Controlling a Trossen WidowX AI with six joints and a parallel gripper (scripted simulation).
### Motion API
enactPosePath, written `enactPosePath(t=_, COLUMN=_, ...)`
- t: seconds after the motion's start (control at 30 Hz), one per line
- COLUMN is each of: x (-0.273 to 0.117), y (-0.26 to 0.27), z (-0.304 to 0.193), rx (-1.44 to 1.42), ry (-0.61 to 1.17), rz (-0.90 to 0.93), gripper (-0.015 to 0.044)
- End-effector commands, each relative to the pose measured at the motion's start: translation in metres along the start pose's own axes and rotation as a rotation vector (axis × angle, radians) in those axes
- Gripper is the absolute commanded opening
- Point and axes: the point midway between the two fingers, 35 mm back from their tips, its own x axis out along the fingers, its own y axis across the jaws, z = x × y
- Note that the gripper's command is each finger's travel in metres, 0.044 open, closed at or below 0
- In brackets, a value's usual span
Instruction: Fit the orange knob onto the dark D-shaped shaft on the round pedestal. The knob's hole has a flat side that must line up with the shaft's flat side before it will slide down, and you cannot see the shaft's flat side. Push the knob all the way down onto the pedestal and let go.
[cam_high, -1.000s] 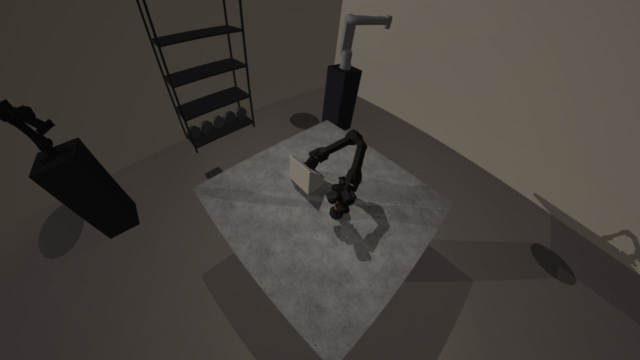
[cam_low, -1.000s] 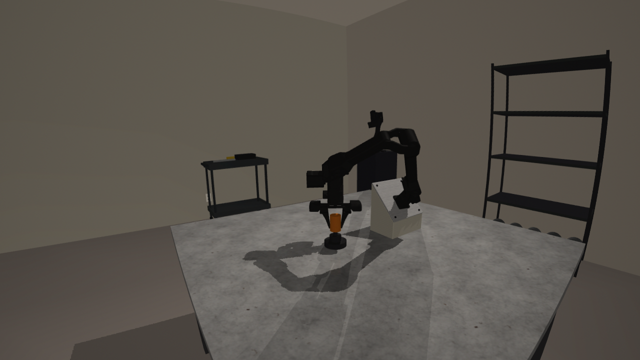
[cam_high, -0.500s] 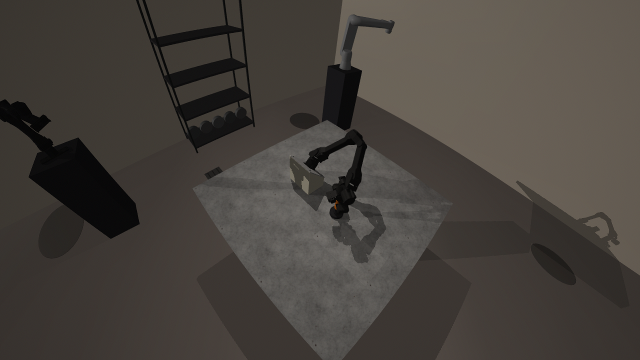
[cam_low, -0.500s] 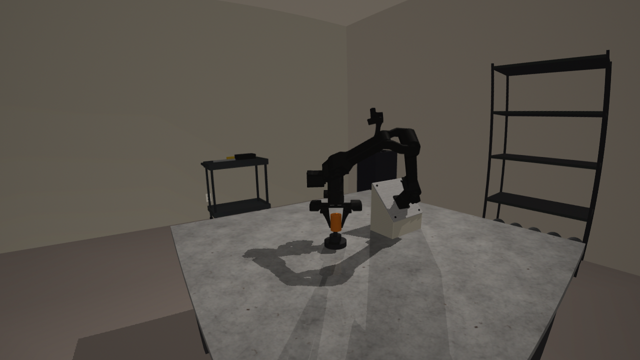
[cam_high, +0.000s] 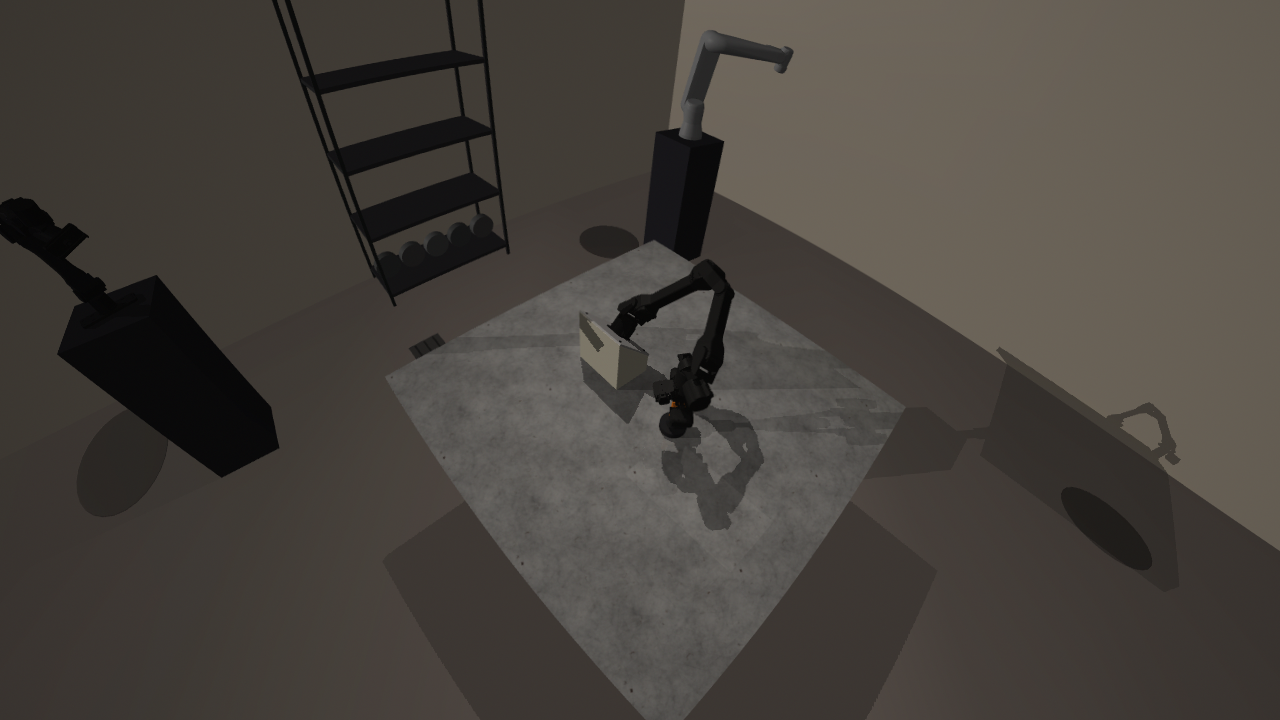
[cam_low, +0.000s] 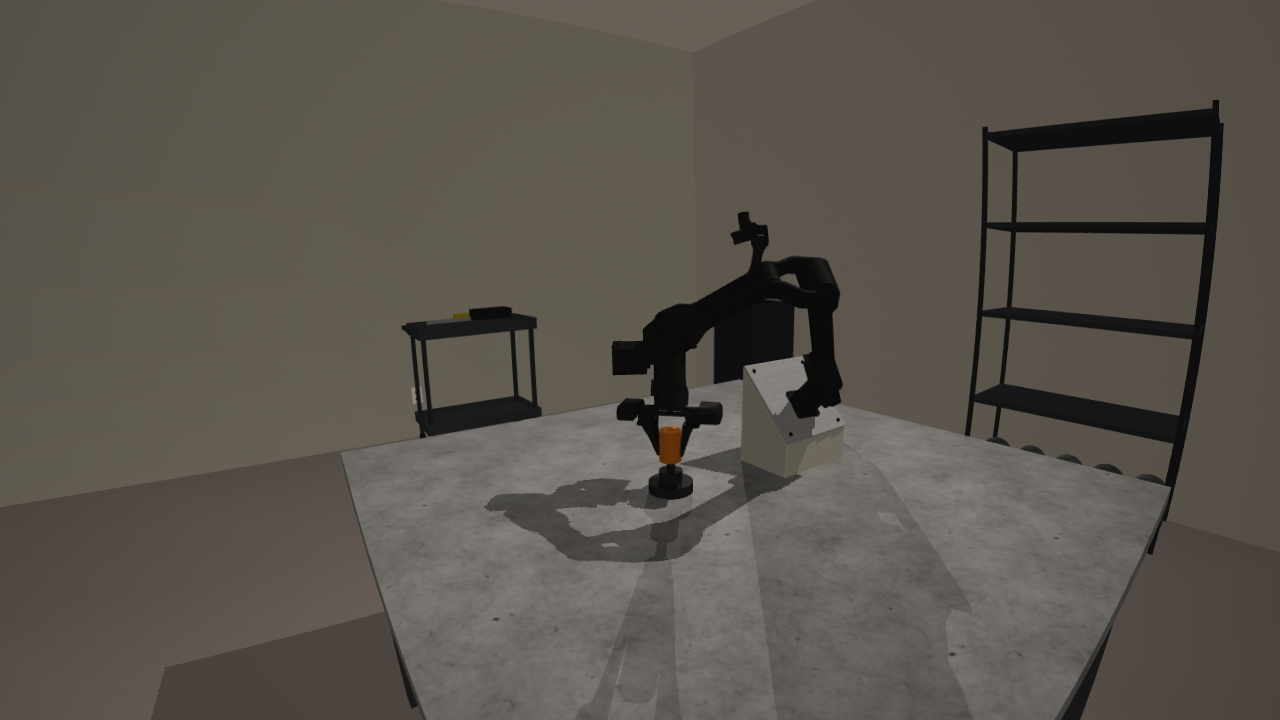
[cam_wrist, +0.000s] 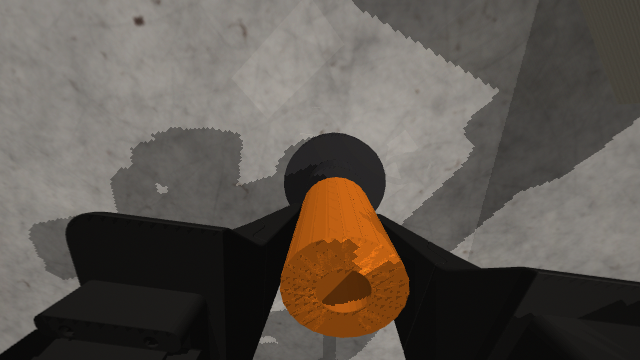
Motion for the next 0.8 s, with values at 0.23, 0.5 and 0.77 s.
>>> enactPosePath(t=0.23, x=0.0024, y=-0.0012, z=0.0005, rx=0.007, ry=0.000, rz=0.002, gripper=0.0000)
enactPosePath(t=0.5, x=-0.0013, y=-0.0007, z=0.0015, rx=0.007, ry=0.000, rz=0.002, gripper=0.0000)
enactPosePath(t=0.77, x=-0.0030, y=0.0005, z=0.0010, rx=0.131, ry=0.000, rz=0.003, gripper=0.0000)
